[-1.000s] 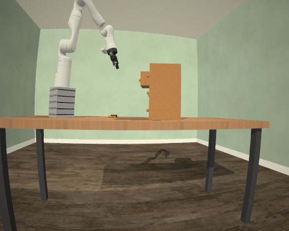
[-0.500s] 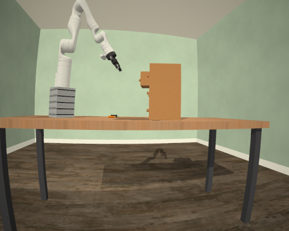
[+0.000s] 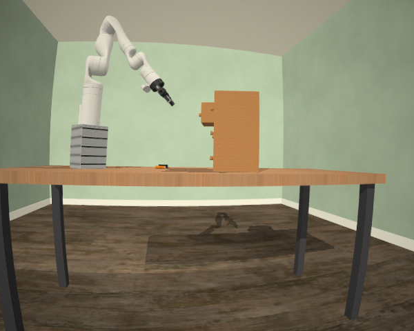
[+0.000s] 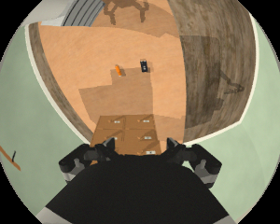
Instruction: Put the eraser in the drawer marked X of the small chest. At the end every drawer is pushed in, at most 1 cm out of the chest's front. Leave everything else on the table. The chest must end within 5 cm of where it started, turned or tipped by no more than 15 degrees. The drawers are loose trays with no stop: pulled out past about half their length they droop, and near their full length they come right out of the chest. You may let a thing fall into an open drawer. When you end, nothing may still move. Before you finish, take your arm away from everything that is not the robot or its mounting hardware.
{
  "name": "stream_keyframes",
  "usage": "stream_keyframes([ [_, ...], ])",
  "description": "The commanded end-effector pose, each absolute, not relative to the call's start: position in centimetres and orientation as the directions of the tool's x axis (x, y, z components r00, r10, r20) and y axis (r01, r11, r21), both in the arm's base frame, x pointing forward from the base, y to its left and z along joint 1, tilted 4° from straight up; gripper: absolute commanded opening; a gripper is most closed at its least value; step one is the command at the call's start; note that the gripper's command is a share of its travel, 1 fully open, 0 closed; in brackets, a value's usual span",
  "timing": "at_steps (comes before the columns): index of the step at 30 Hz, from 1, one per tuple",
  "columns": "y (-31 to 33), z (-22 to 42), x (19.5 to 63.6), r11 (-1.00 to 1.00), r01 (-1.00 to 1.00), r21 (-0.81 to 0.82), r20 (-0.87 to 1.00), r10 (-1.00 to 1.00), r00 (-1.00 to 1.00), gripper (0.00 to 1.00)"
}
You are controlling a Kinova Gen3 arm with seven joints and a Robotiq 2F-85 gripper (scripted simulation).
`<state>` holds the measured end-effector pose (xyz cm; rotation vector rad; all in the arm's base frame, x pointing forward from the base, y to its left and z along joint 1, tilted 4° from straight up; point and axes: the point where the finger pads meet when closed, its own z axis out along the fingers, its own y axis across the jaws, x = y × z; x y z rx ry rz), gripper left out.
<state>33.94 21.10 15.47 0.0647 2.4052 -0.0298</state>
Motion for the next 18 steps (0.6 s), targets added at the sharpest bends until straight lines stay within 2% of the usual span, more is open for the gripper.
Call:
stream_keyframes([
  [1, 20.6, 14.9, 34.0, 0.998, 0.051, -0.041, -0.696, 0.008, -0.718, 1.0],
  [18, 20.5, 13.3, 35.5, 0.998, 0.049, -0.04, -0.813, -0.004, -0.582, 1.0],
])
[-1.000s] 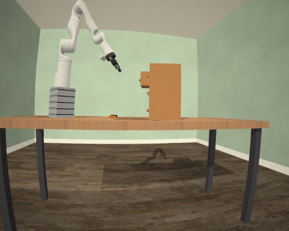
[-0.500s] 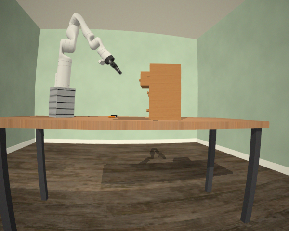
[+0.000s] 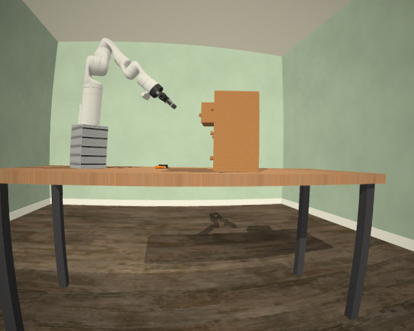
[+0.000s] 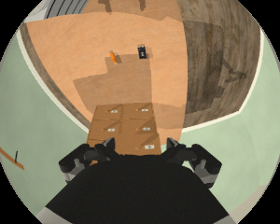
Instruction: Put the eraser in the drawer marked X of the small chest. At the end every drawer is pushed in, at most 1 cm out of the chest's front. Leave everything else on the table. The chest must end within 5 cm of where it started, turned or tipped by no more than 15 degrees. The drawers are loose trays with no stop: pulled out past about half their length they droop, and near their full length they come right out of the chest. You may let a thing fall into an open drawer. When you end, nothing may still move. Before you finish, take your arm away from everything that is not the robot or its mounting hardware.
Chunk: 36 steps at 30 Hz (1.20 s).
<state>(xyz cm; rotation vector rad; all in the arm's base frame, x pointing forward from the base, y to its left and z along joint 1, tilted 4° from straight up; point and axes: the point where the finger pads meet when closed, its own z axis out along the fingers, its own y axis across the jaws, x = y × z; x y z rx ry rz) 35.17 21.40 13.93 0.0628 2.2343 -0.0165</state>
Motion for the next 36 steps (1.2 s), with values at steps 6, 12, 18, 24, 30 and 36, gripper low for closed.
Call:
stream_keyframes([
  [6, 20.5, 12.9, 35.9, 0.998, 0.049, -0.04, -0.84, -0.007, -0.542, 1.0],
  [12, 20.5, 12.4, 36.3, 0.998, 0.049, -0.04, -0.869, -0.011, -0.494, 1.0],
  [18, 20.4, 12.1, 36.6, 0.998, 0.049, -0.04, -0.886, -0.013, -0.464, 1.0],
  [24, 20.4, 12.0, 36.7, 0.998, 0.049, -0.04, -0.891, -0.014, -0.453, 1.0],
  [30, 20.4, 11.9, 36.7, 0.998, 0.049, -0.04, -0.894, -0.014, -0.449, 1.0],
  [36, 20.4, 11.9, 36.7, 0.998, 0.049, -0.04, -0.894, -0.014, -0.449, 0.0],
])
